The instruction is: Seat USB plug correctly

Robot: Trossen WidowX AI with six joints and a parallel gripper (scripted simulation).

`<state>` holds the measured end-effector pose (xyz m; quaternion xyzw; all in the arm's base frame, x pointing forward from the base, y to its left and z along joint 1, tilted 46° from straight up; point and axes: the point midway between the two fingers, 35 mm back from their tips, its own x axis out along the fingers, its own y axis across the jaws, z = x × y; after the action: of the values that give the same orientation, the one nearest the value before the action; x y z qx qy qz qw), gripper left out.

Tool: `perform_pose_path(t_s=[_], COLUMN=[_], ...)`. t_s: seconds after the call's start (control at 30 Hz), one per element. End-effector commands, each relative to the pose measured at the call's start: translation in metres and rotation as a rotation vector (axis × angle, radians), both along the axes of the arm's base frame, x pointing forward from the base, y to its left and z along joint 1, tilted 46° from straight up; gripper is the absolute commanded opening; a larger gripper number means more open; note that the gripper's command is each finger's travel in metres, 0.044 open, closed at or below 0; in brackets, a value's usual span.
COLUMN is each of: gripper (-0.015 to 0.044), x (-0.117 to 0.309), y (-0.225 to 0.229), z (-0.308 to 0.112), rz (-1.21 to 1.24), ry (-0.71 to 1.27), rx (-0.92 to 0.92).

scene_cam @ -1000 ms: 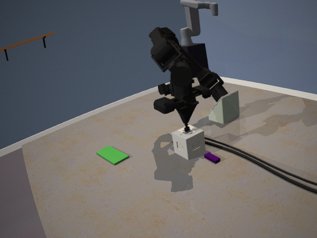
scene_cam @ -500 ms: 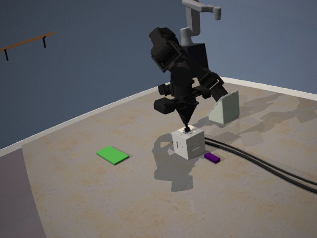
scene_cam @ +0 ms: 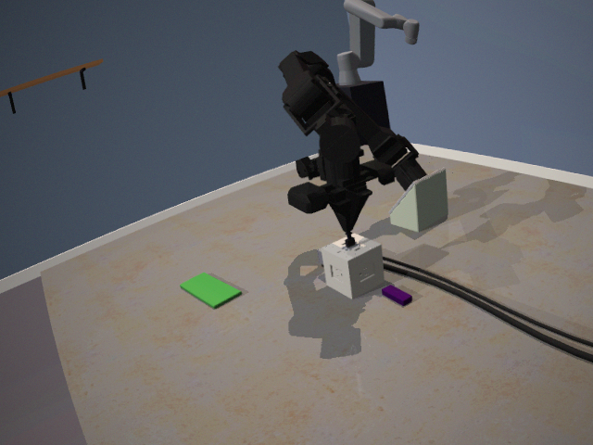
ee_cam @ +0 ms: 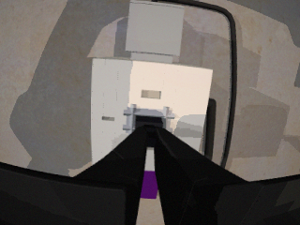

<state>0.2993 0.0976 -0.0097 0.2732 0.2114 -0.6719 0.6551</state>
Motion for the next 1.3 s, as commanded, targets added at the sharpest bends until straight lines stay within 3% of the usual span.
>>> perform_pose_path(t_s=[0.0,0.4,0.53,1.27], gripper=[0.0000,0.0000,0.0095,0.0095], x=[-0.0005,-0.0005,0.0000,-0.0001], y=[-0.0030,-0.0030,0.0000,0.0029], z=[-0.0014,-0.0014,0.0000,0.0028], rz=[0.001,0.001,0.000,0.000], ry=[0.006,0.006,0.000,0.000], rx=[-0.006,-0.006,0.000,0.000])
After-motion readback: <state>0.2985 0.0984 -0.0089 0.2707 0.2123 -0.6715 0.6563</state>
